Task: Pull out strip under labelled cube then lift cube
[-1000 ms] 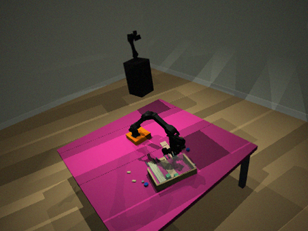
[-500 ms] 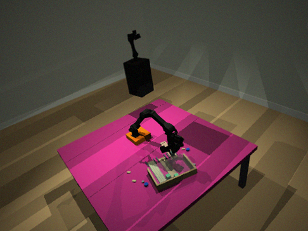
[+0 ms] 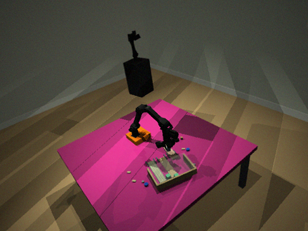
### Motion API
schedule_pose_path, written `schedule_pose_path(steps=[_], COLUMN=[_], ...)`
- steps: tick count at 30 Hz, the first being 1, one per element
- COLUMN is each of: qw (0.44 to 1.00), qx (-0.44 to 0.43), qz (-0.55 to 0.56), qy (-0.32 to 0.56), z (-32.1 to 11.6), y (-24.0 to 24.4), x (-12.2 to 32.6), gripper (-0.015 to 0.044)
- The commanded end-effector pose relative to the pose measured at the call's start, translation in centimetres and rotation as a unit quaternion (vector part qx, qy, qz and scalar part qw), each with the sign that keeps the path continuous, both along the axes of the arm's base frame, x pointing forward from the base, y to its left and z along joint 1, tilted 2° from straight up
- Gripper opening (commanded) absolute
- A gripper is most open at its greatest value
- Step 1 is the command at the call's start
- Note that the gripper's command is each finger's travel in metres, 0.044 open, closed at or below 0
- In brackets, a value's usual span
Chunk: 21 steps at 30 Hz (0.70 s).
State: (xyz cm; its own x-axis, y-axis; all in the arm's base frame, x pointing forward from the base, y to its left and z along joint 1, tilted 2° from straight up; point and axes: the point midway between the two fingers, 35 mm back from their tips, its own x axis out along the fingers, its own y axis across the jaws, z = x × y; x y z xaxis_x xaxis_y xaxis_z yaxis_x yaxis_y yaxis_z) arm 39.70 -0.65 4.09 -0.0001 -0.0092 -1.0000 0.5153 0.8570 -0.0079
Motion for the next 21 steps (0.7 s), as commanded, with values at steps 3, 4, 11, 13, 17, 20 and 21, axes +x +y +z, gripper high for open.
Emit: schedule_pose_path(steps=[3,4,11,13,17,20,21], qw=[1.000,1.000,1.000,1.000,1.000,1.000,1.000], qx=[-0.002,-0.002,-0.002,-0.002,-0.002,-0.002,-0.002], qz=[0.002,0.002,0.002,0.002,0.002,0.002,0.002], qy=[0.000,0.000,0.001,0.002,0.002,0.003,0.003], z=[0.3,0.3,0.3,0.3,0.2,0.2,0.1], y=[0.0,0.0,0.1,0.1,0.1,0.1,0.1], x=[-1.7,-2.1,-4.4,-5.1,-6.5,-7.6,-7.9], gripper=[0.0000,0.0000,0.0000,0.0000,0.0000,0.0000,0.0000])
